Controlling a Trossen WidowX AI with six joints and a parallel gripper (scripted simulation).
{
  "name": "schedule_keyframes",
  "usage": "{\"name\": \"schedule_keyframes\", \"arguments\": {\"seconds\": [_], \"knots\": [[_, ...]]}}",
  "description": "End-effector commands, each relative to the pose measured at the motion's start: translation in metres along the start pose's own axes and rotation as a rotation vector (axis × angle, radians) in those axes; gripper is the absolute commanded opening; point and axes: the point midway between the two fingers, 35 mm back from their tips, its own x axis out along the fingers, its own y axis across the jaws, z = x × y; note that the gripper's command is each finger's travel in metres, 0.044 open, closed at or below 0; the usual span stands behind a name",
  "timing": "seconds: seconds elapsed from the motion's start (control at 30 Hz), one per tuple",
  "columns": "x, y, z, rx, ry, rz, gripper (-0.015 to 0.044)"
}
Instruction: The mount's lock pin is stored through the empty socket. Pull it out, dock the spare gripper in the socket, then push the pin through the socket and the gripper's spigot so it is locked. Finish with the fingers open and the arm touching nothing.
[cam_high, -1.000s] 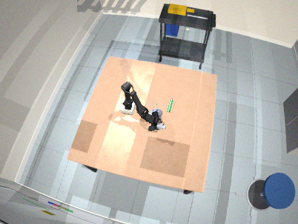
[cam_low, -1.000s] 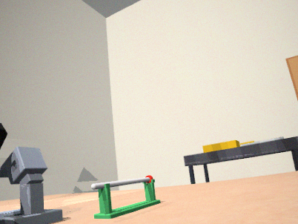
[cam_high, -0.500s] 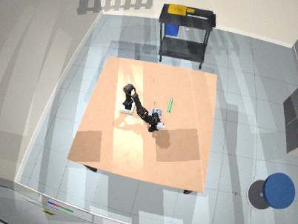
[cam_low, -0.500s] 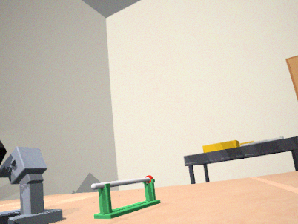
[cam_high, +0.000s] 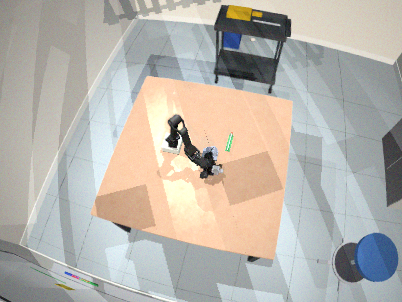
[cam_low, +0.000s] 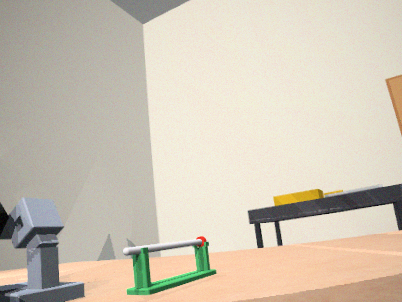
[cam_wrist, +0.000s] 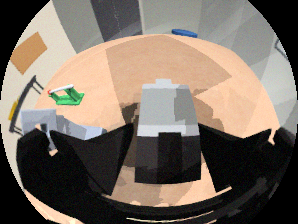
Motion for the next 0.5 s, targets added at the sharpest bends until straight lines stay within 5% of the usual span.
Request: {"name": "schedule_keyframes", "arguments": {"seconds": [0.0,0.1,0.3,0.47], "knots": [[0.0003,0.0001,-0.0006,0.004,0.000,-0.001,0.0256],[0.0003,0.0001,-0.0006,0.004,0.000,-0.001,0.0177],[0.0003,0.0001,-0.0006,0.004,0.000,-0.001,0.0138],[-0.0022,-0.0009,0.0040,0.004,0.000,-0.001,0.0006]]}}
